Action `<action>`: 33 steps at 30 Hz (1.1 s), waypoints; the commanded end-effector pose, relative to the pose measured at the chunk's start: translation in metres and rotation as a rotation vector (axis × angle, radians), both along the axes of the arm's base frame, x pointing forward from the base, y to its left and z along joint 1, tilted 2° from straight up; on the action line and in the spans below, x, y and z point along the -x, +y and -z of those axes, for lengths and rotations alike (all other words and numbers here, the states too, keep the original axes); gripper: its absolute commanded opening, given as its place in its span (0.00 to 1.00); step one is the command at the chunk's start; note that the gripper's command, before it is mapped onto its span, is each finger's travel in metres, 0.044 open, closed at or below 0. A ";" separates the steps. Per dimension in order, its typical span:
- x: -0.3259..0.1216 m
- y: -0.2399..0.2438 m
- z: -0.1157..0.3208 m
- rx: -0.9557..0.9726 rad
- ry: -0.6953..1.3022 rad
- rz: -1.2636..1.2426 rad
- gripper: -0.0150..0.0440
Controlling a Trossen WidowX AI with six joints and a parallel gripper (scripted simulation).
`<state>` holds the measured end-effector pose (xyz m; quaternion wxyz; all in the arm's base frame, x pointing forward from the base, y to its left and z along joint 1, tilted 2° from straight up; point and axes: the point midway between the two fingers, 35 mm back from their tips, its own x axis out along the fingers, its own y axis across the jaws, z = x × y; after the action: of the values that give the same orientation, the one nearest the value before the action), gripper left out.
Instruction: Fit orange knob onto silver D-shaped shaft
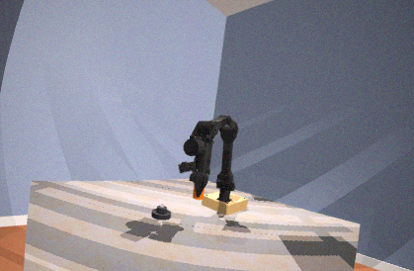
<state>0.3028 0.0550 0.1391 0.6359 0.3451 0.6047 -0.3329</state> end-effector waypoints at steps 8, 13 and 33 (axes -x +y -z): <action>-0.009 -0.029 0.008 -0.005 0.000 0.003 0.25; -0.012 -0.042 0.011 -0.010 -0.002 0.004 0.25; -0.022 -0.101 0.027 0.013 -0.004 0.014 0.25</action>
<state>0.3233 -0.0349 0.1165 0.6362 0.3496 0.5982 -0.3394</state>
